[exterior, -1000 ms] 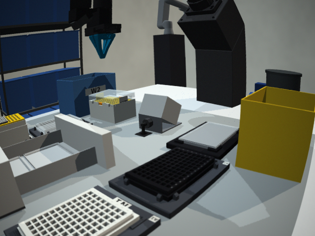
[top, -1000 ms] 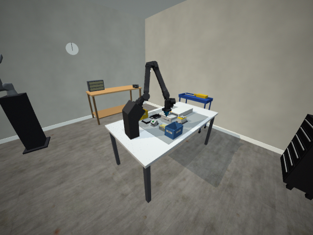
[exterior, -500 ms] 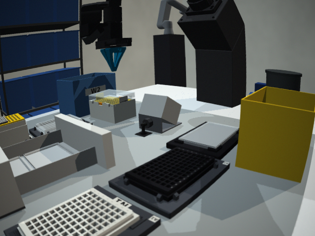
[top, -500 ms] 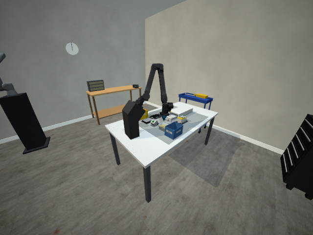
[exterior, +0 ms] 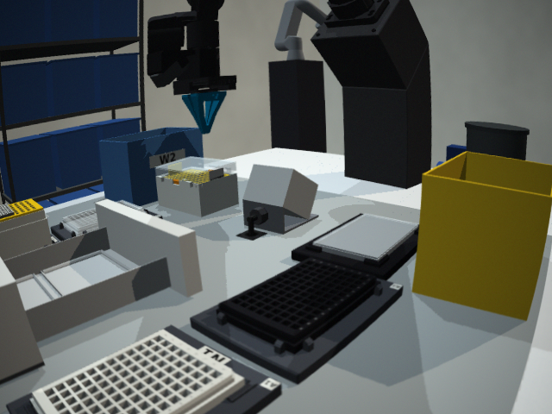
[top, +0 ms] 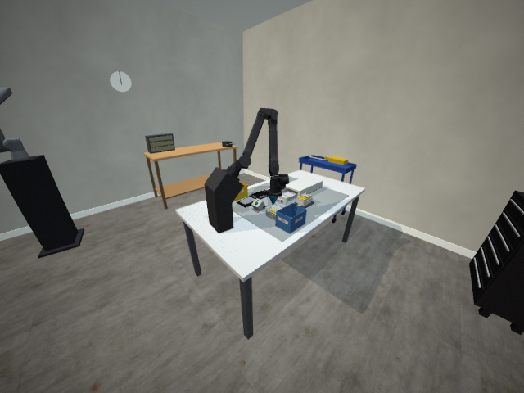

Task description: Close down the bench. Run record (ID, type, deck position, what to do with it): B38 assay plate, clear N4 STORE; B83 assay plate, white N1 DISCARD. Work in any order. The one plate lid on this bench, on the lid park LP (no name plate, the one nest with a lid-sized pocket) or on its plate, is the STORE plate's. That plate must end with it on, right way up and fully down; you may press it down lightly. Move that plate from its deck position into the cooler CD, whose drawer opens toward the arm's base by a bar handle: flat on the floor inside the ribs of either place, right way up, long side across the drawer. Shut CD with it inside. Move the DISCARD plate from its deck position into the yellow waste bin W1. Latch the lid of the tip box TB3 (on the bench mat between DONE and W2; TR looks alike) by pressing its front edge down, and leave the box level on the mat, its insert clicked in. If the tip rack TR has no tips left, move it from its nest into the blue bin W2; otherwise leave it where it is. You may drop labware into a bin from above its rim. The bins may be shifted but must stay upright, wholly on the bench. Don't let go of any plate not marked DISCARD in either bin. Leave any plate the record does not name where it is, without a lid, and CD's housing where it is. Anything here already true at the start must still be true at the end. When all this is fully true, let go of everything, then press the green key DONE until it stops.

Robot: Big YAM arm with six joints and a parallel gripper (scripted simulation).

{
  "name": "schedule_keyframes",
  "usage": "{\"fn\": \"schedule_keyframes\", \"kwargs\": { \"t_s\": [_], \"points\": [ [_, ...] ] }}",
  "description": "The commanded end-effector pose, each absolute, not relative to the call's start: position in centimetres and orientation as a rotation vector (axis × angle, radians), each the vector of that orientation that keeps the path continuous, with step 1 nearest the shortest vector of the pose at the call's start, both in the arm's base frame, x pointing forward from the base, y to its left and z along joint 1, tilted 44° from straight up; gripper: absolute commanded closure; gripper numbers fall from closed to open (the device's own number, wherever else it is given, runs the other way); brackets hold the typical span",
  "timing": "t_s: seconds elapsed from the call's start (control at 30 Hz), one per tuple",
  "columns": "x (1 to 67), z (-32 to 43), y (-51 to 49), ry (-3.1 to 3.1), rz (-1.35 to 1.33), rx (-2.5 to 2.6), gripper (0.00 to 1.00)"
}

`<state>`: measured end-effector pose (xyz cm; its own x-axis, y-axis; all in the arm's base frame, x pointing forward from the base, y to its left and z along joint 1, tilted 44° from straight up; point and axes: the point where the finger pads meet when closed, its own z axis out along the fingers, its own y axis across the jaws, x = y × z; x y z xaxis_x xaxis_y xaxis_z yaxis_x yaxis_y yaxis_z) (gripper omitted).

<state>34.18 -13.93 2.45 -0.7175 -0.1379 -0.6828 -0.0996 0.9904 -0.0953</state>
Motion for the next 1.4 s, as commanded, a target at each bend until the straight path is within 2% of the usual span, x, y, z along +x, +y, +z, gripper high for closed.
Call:
{"fn": "schedule_keyframes", "kwargs": {
  "t_s": [0.0,1.37],
  "points": [
    [34.3,2.8,-14.1,2.366,-0.073,-0.167,1.00],
    [37.7,-0.7,-13.8,2.365,-0.065,-0.168,1.00]
  ]
}}
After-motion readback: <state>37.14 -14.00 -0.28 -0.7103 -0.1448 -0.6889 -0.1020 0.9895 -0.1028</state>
